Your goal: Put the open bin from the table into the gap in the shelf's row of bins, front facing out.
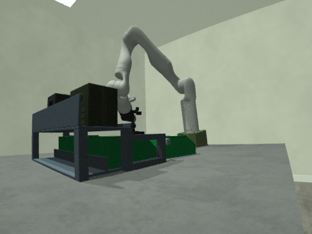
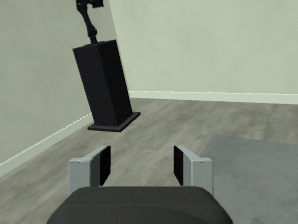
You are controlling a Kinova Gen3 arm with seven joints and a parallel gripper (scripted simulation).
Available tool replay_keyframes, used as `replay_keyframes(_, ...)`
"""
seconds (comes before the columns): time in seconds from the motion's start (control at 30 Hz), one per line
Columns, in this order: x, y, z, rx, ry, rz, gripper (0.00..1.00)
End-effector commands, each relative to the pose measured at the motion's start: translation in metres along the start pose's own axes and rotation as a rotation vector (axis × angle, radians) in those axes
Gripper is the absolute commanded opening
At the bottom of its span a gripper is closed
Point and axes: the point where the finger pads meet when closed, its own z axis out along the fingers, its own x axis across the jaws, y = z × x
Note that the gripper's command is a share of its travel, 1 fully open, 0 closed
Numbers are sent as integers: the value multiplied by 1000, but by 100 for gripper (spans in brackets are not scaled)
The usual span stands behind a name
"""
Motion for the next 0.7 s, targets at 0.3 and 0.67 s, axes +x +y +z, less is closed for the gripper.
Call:
replay_keyframes(0.3, 11, 21, -26, -94, -1, 73, 100)
replay_keyframes(0.67, 33, 52, -64, -230, 20, 177, 100)
